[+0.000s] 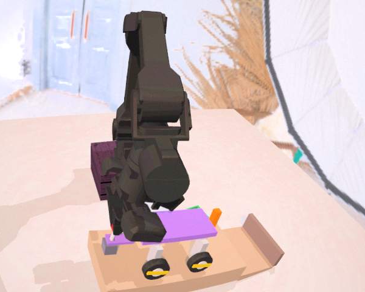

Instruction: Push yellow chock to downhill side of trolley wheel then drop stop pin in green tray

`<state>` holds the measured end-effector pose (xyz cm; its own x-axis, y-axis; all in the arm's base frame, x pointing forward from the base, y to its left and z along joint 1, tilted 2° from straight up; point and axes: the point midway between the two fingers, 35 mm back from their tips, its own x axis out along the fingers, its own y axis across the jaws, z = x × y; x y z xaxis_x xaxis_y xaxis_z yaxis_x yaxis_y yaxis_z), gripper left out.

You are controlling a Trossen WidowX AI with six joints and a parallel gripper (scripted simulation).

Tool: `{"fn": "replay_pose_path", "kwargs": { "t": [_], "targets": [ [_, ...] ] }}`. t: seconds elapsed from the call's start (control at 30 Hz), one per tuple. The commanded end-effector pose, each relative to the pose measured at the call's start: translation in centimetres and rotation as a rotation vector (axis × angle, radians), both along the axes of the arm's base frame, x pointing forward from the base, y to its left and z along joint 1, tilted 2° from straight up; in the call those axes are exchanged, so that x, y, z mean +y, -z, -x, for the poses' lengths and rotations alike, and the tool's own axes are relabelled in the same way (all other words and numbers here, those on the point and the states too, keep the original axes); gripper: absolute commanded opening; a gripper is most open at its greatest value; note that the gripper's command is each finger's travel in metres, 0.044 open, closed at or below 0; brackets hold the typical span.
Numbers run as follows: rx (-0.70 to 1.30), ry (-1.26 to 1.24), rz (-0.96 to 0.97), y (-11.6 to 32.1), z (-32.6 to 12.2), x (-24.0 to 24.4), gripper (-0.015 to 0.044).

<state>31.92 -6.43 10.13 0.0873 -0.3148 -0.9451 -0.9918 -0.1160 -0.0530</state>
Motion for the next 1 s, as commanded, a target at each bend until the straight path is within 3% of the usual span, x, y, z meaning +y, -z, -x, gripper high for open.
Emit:
{"fn": "replay_pose_path", "kwargs": {
  "t": [0.0, 0.97],
  "targets": [
    [-0.006, 0.0, 0.001, -0.5, 0.0, 0.1, 0.0],
    [-0.006, 0.0, 0.001, -2.2, 0.2, 0.5, 0.0]
  ]
}}
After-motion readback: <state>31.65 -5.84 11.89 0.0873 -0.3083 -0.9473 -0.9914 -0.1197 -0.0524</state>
